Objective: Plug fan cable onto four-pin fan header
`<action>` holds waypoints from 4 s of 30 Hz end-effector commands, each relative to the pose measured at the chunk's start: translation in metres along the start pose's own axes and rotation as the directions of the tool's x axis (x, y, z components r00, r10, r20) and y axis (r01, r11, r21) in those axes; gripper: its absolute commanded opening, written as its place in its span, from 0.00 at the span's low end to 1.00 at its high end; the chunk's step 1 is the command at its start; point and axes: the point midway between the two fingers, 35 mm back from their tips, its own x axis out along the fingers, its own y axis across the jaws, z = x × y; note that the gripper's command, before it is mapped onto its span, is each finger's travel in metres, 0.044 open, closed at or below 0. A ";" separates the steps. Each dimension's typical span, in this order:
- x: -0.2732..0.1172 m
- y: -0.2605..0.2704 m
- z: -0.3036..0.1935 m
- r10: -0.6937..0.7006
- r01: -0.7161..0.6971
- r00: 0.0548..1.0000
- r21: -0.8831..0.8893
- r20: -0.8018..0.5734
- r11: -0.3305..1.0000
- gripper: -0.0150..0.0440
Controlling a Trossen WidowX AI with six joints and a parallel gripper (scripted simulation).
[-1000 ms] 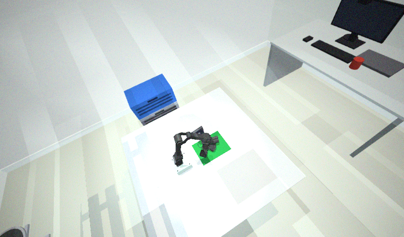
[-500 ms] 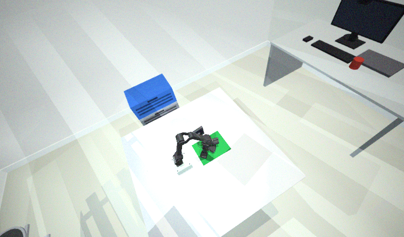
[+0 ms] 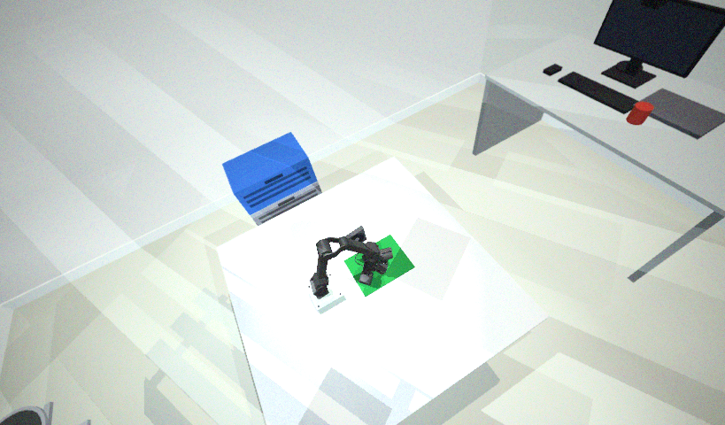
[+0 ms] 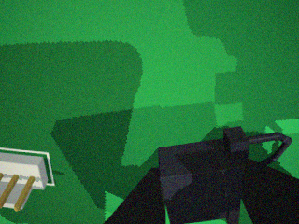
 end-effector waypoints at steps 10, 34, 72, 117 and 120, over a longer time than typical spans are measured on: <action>-0.011 0.001 -0.002 0.000 0.000 1.000 0.000 -0.001 1.000 0.25; -0.068 0.000 -0.016 0.002 -0.002 1.000 -0.054 0.004 0.999 0.25; -0.081 0.020 0.032 0.003 0.203 0.978 -0.955 0.208 0.216 0.25; -0.046 0.029 0.054 0.365 0.111 0.925 -0.994 0.108 0.014 0.25; -0.043 0.029 0.055 0.399 0.103 0.912 -0.995 0.099 0.012 0.25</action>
